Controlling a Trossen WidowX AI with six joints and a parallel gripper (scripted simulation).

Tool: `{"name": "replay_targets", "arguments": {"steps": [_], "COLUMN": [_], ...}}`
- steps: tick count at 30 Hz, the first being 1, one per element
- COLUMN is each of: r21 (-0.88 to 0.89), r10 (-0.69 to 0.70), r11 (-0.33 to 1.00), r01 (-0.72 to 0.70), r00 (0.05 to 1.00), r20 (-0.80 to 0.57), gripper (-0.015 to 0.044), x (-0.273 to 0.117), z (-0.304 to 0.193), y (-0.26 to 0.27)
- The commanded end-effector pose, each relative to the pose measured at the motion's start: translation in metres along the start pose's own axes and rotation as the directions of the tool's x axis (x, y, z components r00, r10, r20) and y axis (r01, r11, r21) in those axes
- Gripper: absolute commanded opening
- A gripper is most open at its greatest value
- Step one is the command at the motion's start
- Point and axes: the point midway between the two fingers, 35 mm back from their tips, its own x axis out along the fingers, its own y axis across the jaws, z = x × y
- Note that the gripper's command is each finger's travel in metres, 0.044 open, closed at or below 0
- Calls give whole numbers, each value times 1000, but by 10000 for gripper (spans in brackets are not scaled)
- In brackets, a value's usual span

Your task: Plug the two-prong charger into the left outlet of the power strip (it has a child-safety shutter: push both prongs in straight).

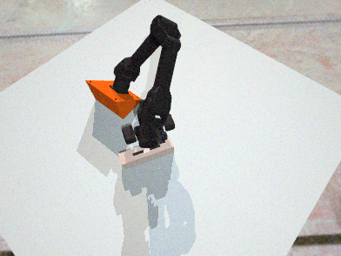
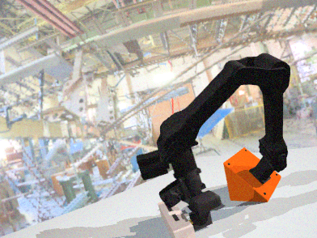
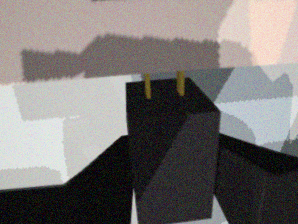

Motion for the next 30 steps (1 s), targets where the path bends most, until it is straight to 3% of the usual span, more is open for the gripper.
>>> {"name": "replay_targets", "arguments": {"steps": [1, 30], "r21": [4, 3], "r10": [5, 5], "r11": [1000, 1000], "r01": [-5, -5], "r00": [1000, 1000], "r20": [2, 2], "gripper": [0, 0], "x": [0, -1], "z": [0, 6], "y": [1, 1]}}
